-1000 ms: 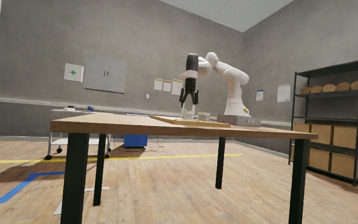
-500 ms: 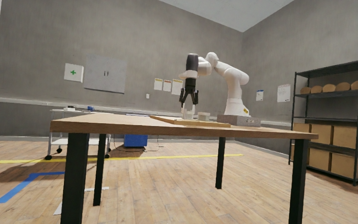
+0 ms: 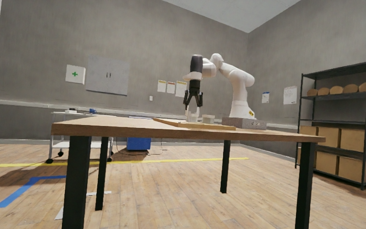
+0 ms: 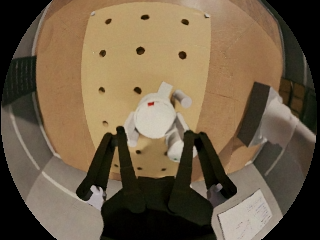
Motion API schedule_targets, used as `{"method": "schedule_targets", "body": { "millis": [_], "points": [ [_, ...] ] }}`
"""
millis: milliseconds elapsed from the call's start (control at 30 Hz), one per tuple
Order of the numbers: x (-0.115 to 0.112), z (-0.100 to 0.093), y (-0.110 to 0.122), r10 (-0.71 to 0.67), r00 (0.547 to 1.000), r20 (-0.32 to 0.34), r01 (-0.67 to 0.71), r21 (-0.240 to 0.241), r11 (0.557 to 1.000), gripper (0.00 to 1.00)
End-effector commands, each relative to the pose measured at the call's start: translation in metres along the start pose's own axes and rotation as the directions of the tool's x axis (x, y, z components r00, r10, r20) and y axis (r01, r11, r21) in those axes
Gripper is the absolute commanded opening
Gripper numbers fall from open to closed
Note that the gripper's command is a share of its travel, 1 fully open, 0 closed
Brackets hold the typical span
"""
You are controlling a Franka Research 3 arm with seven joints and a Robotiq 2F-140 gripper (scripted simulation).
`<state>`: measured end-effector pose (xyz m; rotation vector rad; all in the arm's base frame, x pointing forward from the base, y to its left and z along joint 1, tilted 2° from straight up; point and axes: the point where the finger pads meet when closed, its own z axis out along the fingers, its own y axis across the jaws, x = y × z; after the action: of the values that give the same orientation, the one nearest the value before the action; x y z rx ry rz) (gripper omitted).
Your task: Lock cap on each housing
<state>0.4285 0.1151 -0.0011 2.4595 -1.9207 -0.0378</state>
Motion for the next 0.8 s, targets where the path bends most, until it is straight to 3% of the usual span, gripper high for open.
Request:
{"method": "schedule_targets", "body": {
  "millis": [0, 567, 767],
  "points": [
    [-0.0003, 0.0, -0.0014, 0.003, 1.0, 0.0, -0.003, 0.003, 1.0, 0.1],
    [-0.0003, 0.0, -0.0014, 0.007, 1.0, 0.0, -0.007, 0.003, 1.0, 0.1],
    [-0.0003, 0.0002, -0.0013, 0.079, 0.997, 0.001, -0.079, 0.002, 0.997, 0.1]
  ]
}}
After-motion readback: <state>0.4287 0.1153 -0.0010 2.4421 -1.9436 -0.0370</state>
